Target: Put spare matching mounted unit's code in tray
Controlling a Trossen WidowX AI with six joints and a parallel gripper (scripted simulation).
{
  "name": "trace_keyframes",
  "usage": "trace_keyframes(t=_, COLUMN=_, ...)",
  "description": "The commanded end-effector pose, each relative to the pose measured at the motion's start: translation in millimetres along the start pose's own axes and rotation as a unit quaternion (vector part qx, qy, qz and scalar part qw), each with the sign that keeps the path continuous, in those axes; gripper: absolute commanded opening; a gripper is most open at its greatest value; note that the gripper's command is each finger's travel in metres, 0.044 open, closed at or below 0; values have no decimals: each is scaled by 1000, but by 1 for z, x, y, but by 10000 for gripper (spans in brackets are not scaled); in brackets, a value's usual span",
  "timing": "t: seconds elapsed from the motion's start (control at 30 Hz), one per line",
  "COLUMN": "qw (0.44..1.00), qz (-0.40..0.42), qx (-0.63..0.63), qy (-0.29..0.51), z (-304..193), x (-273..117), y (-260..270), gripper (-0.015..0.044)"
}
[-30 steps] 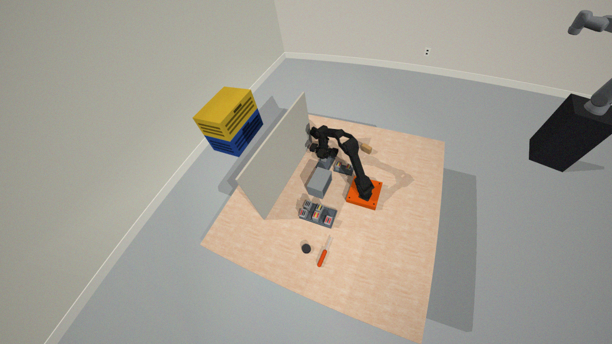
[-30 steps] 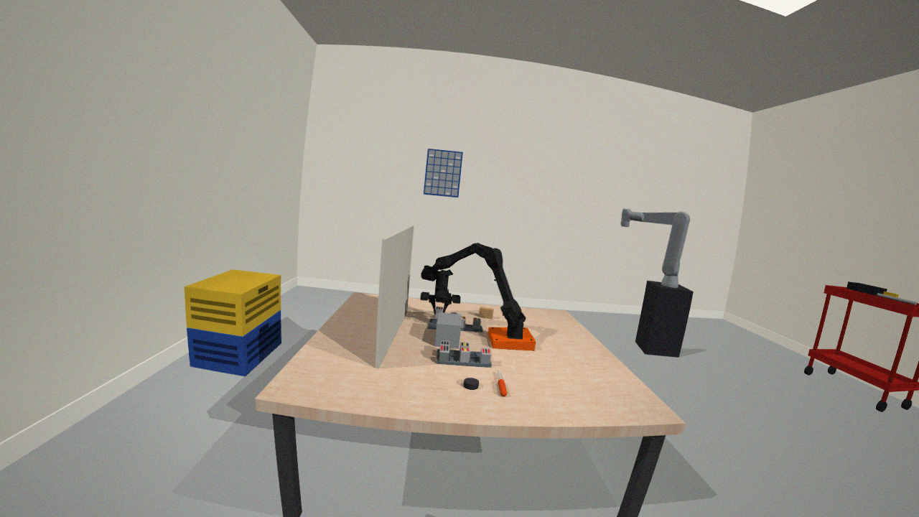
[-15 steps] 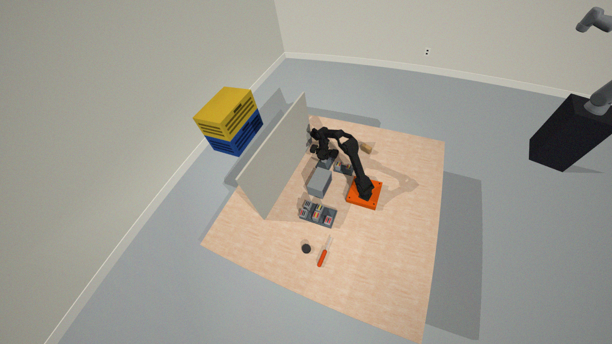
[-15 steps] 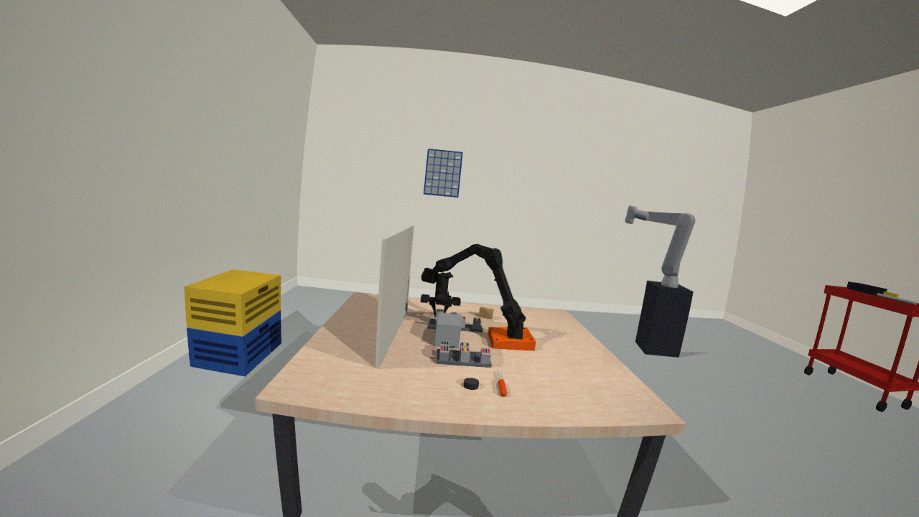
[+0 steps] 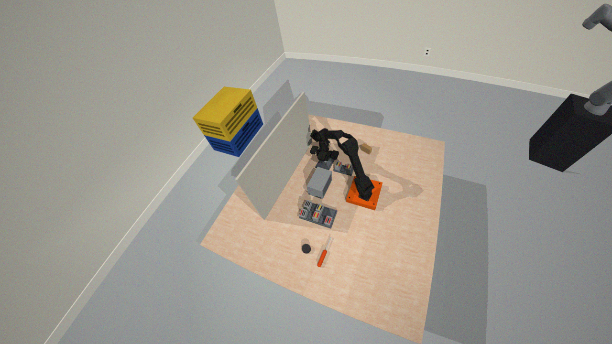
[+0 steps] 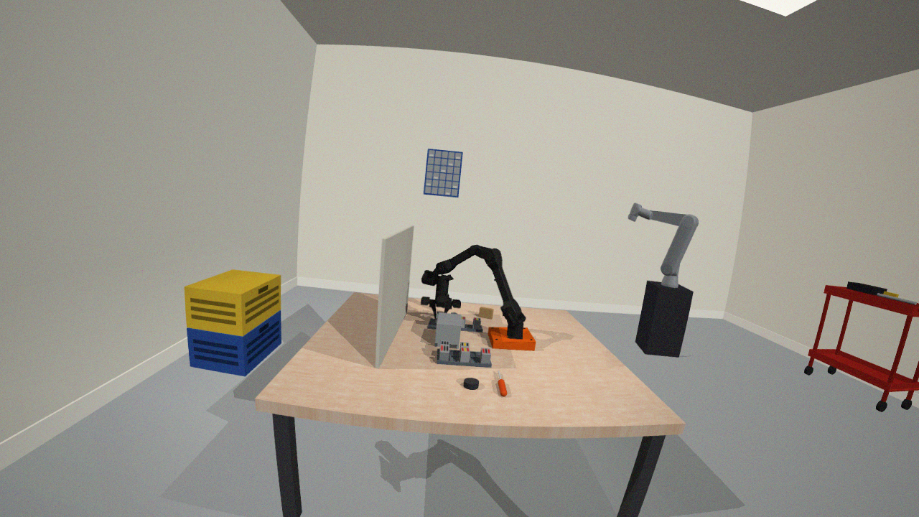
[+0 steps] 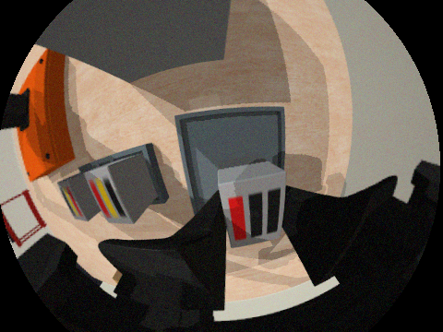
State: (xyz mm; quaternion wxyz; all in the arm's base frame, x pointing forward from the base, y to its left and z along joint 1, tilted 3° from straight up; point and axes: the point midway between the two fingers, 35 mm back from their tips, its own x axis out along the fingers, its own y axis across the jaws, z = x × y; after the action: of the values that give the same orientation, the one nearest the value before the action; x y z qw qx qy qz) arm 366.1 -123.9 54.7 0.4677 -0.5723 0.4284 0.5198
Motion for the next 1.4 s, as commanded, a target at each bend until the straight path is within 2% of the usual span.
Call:
trace_keyframes(t=0.0, qw=1000, qz=1, qx=2, qy=-2, z=1, x=4, y=1, gripper=0)
trace_keyframes(t=0.13, qw=1000, qz=1, qx=2, qy=-2, z=2, x=7, y=2, gripper=0)
trace_keyframes(t=0.7, qw=1000, qz=0, qx=0, qy=0, z=0, x=4, y=1, gripper=440)
trace_keyframes(t=0.77, qw=1000, qz=0, qx=0, qy=0, z=0, x=-6, y=-1, gripper=440)
trace_keyframes(t=1.0, qw=1000, qz=1, qx=2, qy=-2, z=1, x=-101, y=1, gripper=440)
trace_keyframes(t=1.37, qw=1000, qz=-13, qx=2, qy=8, z=-1, x=-104, y=-2, gripper=440)
